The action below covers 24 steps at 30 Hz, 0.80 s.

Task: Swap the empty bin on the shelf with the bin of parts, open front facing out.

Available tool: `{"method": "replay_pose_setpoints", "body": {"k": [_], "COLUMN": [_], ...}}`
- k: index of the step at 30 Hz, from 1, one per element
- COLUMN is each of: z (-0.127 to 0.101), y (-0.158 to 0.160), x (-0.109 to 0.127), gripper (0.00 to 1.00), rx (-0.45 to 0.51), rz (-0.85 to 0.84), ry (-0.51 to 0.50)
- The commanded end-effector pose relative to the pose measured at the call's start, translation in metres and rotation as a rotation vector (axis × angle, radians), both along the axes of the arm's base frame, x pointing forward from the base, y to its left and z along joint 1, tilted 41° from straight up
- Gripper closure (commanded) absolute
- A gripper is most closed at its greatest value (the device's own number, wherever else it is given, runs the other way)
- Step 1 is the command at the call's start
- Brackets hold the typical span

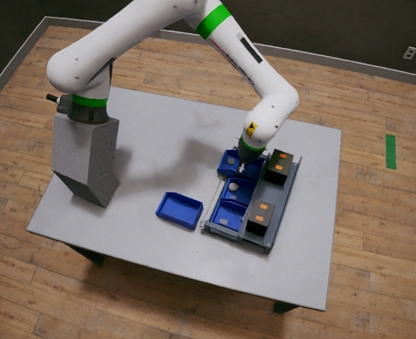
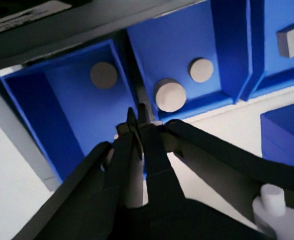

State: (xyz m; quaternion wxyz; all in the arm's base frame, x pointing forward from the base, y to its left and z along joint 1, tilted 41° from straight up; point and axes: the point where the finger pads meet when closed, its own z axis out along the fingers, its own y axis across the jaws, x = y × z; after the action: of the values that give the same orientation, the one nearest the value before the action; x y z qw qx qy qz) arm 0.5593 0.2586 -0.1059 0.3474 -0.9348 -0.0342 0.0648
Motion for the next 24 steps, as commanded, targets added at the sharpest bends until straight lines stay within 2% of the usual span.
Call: {"method": "replay_pose_setpoints", "body": {"k": [1, 24], "z": [0.0007, -0.0009], "y": [-0.0007, 0.0006], "x": [0.0008, -0.0006], "gripper": [0.90, 0.90], "rx": [0.000, 0.000], "rz": [-0.001, -0.021], "ry": [-0.002, -0.025]}}
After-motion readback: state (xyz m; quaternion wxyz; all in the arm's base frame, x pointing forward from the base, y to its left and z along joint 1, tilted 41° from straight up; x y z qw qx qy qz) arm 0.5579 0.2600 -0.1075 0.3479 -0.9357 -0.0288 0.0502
